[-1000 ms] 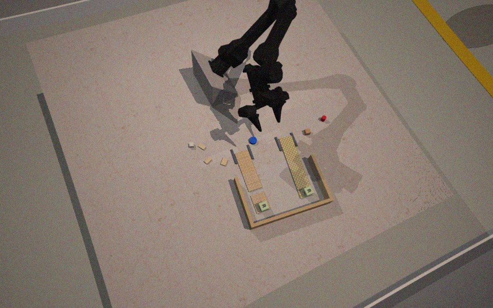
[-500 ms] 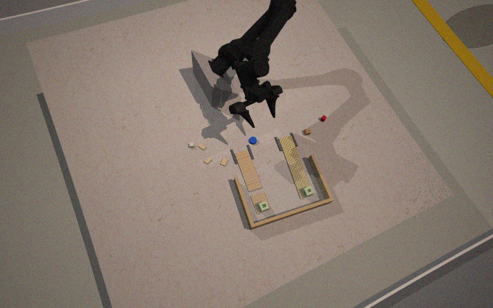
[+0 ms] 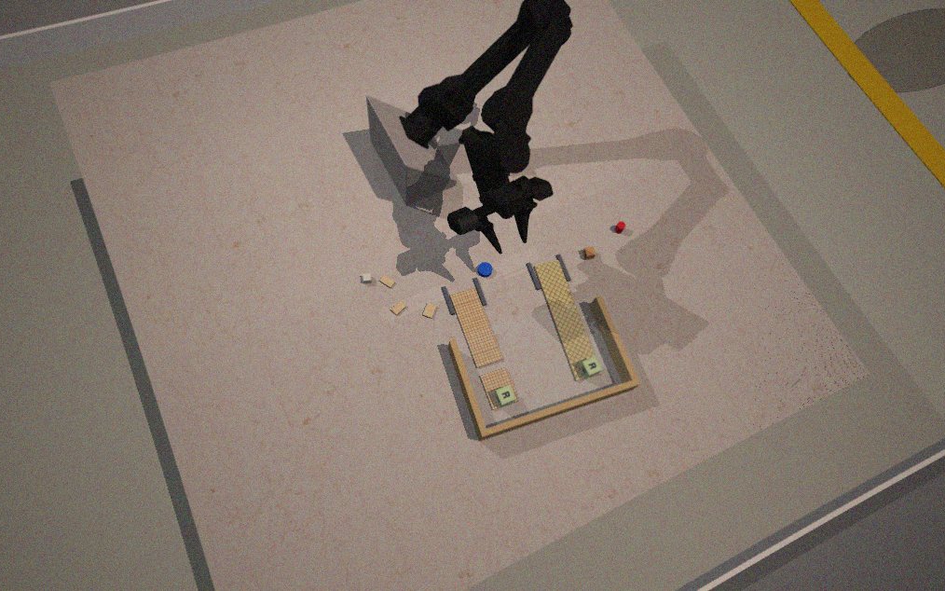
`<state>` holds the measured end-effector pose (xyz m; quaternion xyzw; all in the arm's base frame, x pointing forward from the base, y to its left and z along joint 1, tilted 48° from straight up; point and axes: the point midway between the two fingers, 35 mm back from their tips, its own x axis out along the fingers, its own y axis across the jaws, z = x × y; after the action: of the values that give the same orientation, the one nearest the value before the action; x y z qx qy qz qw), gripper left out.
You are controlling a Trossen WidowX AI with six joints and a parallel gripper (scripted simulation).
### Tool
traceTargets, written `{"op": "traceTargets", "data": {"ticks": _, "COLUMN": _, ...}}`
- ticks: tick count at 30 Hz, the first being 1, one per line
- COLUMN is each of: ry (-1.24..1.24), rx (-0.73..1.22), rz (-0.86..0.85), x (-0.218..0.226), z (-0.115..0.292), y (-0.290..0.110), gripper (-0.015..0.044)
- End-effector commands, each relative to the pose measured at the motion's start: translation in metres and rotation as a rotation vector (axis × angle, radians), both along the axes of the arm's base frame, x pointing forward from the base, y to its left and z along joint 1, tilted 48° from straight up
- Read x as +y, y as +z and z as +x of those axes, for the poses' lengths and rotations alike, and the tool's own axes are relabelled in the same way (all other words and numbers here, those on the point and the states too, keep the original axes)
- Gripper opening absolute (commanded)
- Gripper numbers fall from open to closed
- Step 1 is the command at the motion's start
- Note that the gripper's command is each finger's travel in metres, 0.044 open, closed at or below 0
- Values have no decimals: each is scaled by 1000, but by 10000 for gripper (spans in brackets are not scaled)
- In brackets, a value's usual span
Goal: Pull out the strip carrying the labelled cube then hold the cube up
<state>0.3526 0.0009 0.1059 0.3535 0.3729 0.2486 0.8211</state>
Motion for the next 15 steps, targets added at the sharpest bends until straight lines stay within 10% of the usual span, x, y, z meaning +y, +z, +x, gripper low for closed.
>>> {"op": "traceTargets", "data": {"ticks": 1, "ry": 80, "rx": 119, "rz": -8, "x": 24, "z": 16, "y": -3, "gripper": 138}}
{"op": "traceTargets", "data": {"ticks": 6, "ry": 211, "rx": 290, "rz": -22, "x": 64, "z": 27, "y": 2, "gripper": 6}}
{"op": "traceTargets", "data": {"ticks": 15, "ry": 464, "rx": 596, "rz": -99, "x": 141, "z": 16, "y": 19, "gripper": 0}}
